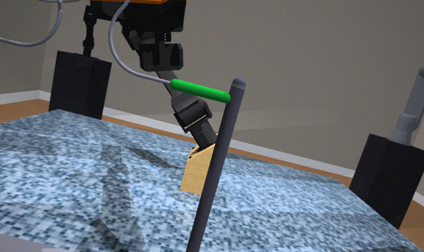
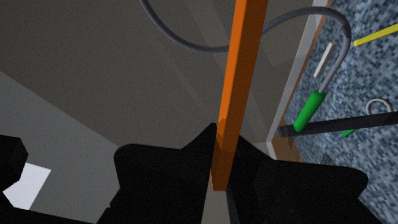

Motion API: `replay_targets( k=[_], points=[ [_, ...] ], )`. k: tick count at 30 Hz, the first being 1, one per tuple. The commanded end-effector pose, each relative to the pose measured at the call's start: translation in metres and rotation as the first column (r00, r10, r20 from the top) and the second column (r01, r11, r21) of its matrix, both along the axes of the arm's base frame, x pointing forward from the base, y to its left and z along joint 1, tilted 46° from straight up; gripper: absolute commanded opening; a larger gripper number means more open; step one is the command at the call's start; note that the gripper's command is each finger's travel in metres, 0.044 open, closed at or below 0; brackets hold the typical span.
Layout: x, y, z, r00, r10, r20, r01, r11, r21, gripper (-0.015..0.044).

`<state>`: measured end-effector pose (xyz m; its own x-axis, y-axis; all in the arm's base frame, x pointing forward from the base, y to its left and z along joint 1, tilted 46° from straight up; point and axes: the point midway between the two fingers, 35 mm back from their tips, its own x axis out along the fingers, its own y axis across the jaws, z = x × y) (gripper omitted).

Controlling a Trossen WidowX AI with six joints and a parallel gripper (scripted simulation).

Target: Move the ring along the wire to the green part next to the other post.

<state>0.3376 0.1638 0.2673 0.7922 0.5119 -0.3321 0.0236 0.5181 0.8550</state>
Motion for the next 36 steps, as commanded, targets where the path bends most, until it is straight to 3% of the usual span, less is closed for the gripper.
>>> replay_targets(
  k=[1,21,36],
  points=[
    [0.0,0.001,0.005,1.0,0.003,0.002,-0.003,1.0,-0.006,-0.015],
    [0.002,-0.011,-0.01,0.998,0.014,0.058,0.006,0.941,-0.338,-0.015],
    [0.005,-0.031,-0.024,0.993,0.044,0.108,0.035,0.769,-0.638,-0.015]
  ],
)
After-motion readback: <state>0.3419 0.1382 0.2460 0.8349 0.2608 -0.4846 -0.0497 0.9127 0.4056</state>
